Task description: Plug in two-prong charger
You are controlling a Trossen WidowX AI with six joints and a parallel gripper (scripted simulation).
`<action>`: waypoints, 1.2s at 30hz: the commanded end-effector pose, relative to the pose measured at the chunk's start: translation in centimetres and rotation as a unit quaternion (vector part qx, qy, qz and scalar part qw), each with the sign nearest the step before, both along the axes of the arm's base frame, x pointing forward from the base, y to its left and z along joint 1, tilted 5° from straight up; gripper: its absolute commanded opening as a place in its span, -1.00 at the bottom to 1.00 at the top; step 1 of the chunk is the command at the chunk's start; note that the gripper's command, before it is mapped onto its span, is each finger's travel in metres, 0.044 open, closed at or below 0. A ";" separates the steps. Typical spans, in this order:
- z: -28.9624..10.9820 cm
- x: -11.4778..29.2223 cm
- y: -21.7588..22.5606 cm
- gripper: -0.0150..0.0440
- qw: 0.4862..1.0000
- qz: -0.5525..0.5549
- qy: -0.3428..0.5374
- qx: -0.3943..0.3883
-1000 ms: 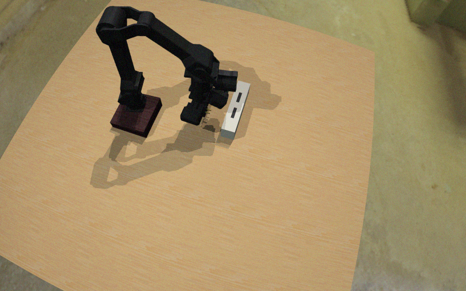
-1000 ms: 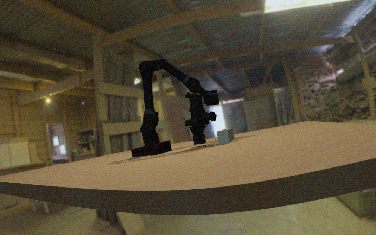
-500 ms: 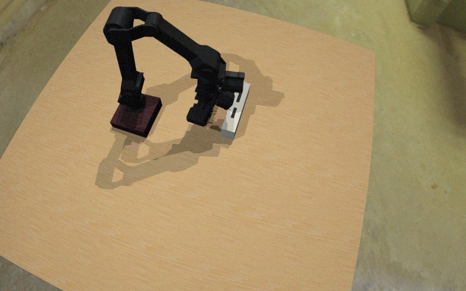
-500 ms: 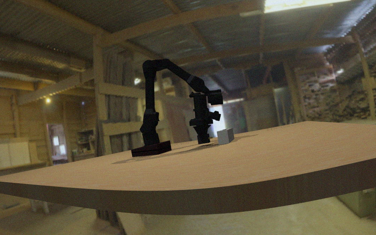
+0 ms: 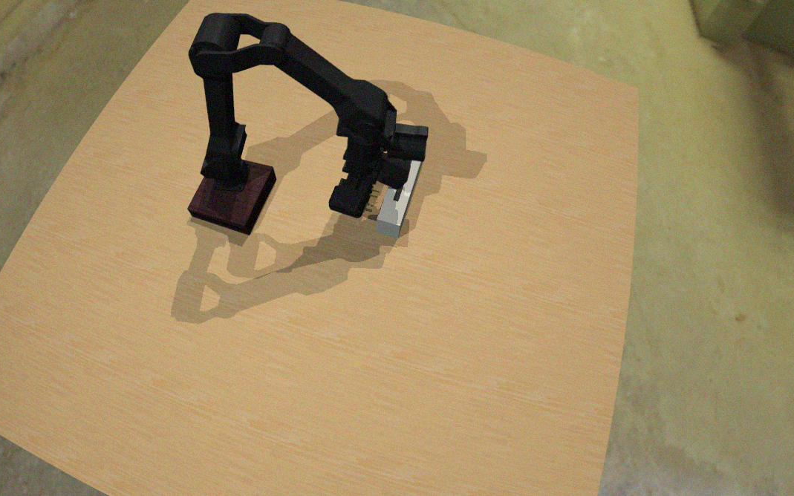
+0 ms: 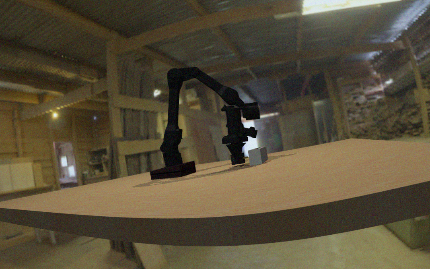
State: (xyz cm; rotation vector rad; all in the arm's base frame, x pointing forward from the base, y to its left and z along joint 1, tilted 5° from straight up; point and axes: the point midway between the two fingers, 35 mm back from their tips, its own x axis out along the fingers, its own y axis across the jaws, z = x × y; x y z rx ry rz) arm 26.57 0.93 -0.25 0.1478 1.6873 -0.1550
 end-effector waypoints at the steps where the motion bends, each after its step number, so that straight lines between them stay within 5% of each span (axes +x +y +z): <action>1: -0.1 0.7 0.0 -0.49 1.000 0.003 -0.001 0.001; 36: 0.0 1.0 -0.1 -0.49 1.000 0.003 -0.001 0.001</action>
